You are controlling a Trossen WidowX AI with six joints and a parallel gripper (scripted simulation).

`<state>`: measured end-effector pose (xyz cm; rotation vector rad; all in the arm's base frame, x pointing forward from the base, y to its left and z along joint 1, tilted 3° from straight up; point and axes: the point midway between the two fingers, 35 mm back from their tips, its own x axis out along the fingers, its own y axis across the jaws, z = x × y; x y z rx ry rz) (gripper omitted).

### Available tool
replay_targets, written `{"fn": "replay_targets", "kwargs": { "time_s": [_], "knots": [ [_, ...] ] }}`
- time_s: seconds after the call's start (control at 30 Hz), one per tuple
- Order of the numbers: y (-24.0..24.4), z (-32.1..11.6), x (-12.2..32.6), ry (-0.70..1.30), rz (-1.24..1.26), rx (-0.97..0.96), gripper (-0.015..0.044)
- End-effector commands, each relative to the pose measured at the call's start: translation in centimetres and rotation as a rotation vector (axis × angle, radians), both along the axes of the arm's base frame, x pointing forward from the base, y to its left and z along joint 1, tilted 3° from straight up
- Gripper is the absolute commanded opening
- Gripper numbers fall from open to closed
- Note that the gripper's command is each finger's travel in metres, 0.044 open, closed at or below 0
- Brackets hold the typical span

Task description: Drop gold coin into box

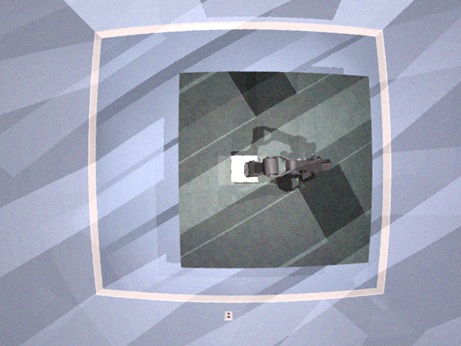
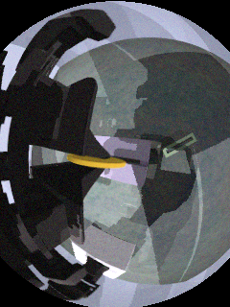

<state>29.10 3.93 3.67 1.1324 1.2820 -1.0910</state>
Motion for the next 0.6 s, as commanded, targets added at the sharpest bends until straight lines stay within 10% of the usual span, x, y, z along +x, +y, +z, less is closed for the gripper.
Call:
{"fn": "replay_targets", "kwargs": {
  "time_s": [0.0, 0.57],
  "knots": [
    [-0.02, -0.31, -0.28, 0.008, -0.001, -0.001, 0.0000],
    [0.00, -0.81, -0.22, 0.008, -0.005, -0.001, 0.0000]
  ]
}}
